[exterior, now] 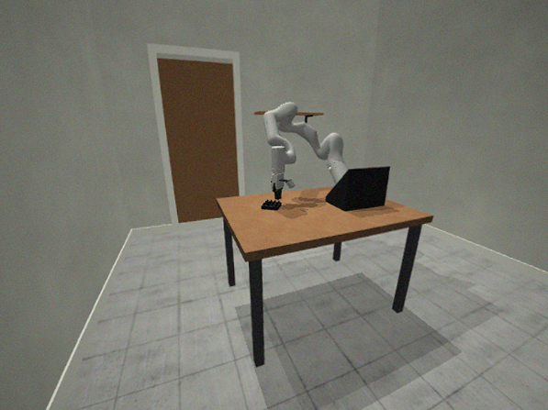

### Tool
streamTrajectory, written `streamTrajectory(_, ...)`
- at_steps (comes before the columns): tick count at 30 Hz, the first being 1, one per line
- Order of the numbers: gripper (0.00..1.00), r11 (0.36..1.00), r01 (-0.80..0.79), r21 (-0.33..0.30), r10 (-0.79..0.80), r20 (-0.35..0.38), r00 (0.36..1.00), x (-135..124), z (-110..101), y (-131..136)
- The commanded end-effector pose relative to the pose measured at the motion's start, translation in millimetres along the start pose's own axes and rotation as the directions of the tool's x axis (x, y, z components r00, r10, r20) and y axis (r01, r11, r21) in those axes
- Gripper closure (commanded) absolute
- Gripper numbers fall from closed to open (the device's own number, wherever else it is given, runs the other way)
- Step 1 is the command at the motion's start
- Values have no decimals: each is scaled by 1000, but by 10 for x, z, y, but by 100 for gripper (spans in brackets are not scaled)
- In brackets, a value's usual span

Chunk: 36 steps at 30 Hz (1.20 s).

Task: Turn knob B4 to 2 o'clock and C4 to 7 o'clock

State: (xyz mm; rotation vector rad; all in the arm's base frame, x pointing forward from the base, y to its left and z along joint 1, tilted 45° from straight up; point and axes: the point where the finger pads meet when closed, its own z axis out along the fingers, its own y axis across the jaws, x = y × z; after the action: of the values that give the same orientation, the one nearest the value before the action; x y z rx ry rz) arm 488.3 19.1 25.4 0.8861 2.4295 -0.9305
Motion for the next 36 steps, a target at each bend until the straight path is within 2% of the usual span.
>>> streamTrajectory(1,81,1000,0,-1,0,1,1000,-4,34,5)
streamTrajectory(12,81,1000,0,-1,0,1,1000,-7,126,7)
streamTrajectory(36,81,1000,0,-1,0,1,1000,-8,145,7)
